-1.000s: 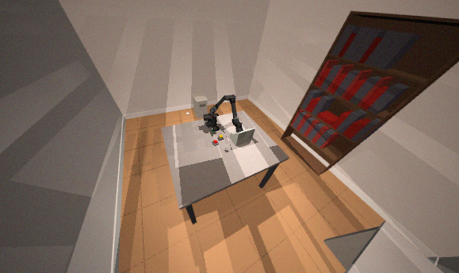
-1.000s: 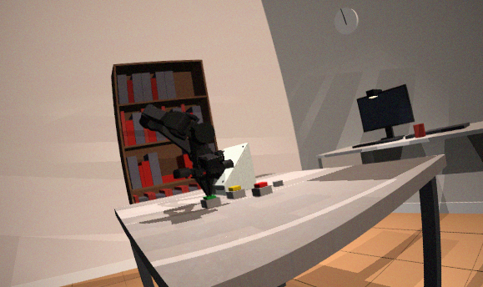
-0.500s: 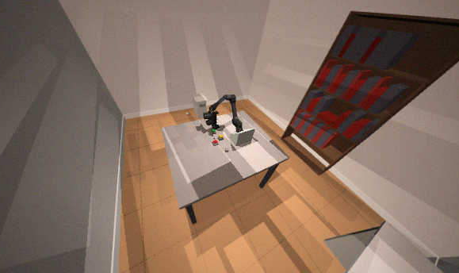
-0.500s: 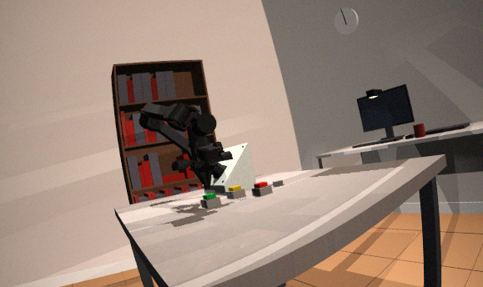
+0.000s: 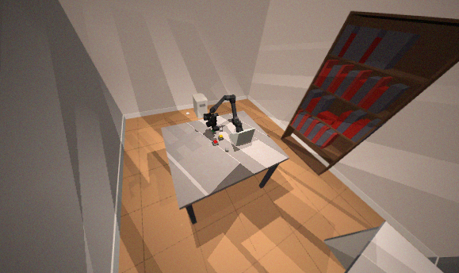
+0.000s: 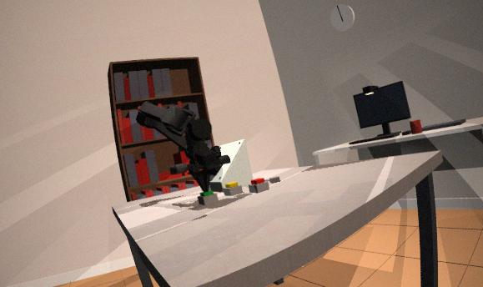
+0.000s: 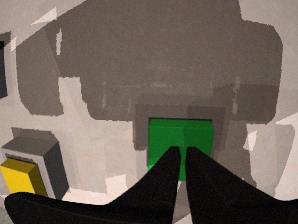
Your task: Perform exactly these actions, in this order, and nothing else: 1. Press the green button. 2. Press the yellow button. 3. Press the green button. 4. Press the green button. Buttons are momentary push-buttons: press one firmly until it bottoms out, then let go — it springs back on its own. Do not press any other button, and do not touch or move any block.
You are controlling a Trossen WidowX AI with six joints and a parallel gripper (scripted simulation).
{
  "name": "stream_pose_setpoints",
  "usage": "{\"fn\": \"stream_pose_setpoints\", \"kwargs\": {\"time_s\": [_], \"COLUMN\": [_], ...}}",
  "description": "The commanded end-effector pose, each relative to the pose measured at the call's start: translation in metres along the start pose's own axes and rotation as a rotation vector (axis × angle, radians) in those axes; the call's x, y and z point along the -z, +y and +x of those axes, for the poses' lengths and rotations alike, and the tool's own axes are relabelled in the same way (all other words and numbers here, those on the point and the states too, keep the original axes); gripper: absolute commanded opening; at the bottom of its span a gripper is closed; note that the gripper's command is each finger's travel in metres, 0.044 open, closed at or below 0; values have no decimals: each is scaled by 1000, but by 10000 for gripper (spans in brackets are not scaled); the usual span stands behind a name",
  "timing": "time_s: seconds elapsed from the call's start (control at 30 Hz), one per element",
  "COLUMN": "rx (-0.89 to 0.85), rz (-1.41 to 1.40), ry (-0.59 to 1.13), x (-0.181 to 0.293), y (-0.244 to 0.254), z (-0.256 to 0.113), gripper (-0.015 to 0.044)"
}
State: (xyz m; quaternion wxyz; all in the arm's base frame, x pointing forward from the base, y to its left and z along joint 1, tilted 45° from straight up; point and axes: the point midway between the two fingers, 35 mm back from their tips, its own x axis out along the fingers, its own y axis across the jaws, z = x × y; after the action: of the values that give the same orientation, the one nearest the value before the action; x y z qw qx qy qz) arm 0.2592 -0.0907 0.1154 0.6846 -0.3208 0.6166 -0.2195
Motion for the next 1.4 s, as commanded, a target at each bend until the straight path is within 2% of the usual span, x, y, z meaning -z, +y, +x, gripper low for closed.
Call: {"fn": "stream_pose_setpoints", "kwargs": {"time_s": [0.0, 0.63, 0.77, 0.87, 1.0, 1.2, 1.37], "rx": [-2, -2, -4, -4, -39, -95, -102], "rz": [-6, -6, -6, -6, -17, -44, -60], "ry": [3, 3, 4, 4, -13, -25, -21], "x": [1, 1, 1, 1, -23, -60, -61], "y": [1, 1, 1, 1, 34, 130, 215], "z": [4, 4, -25, -28, -37, -64, -84], "gripper": [20, 20, 20, 20, 125, 282, 400]}}
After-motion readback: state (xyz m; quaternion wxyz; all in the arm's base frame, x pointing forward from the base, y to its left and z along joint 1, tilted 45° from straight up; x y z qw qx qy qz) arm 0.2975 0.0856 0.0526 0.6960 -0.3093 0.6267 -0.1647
